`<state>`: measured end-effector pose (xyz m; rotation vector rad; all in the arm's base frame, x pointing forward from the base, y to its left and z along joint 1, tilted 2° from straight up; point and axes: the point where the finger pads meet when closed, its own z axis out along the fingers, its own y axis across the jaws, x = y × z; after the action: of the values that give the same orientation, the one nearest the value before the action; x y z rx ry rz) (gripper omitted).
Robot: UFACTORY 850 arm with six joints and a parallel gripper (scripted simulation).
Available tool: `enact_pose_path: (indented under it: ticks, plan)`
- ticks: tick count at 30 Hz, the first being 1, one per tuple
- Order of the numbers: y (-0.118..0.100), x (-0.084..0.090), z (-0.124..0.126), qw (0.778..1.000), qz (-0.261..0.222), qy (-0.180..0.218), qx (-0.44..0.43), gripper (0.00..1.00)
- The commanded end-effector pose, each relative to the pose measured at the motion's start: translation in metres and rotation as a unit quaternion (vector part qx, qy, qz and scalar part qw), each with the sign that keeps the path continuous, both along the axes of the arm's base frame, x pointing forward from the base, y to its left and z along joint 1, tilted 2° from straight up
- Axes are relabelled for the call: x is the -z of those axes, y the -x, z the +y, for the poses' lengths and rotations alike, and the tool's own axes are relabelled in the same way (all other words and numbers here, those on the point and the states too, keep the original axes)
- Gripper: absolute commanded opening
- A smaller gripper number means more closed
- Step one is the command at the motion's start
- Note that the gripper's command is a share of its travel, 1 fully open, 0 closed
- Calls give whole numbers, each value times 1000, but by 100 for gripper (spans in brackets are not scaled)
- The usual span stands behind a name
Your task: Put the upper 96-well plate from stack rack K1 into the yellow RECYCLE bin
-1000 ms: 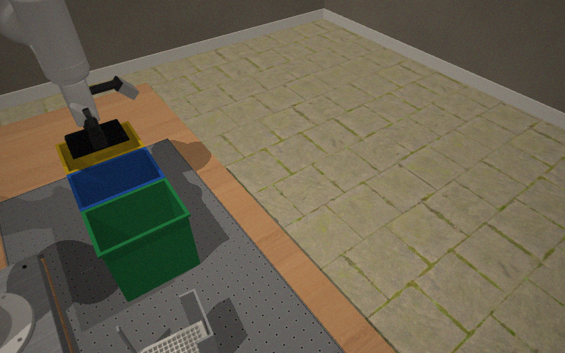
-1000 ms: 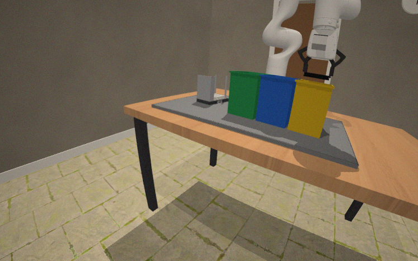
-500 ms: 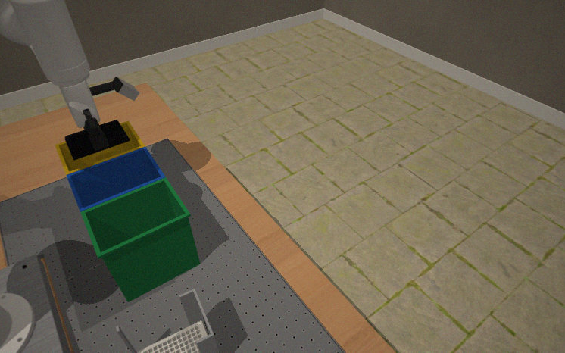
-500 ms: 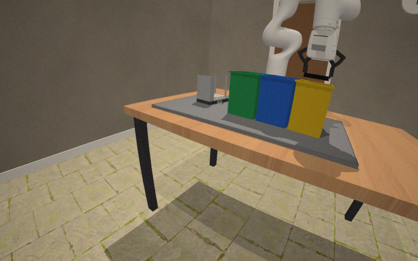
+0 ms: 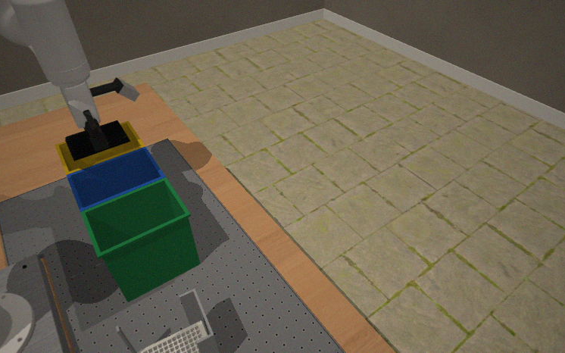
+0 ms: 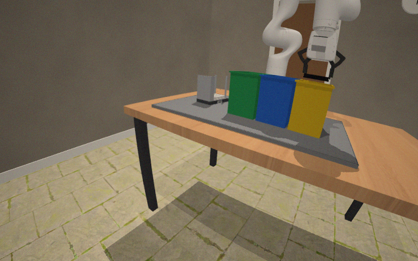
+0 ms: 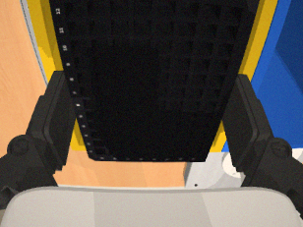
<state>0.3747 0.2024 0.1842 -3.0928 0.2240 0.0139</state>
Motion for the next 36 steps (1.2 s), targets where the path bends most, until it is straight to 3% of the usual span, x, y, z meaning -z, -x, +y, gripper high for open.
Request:
enact_pose_path:
  ticks: [1,3,4,36]
  plan:
    - [-1,0,0,1000,-1,0,0,0]
    - [-1,0,0,1000,-1,0,0,0]
    - [-1,1,0,1000,-1,0,0,100]
    - [-1,1,0,1000,-1,0,0,100]
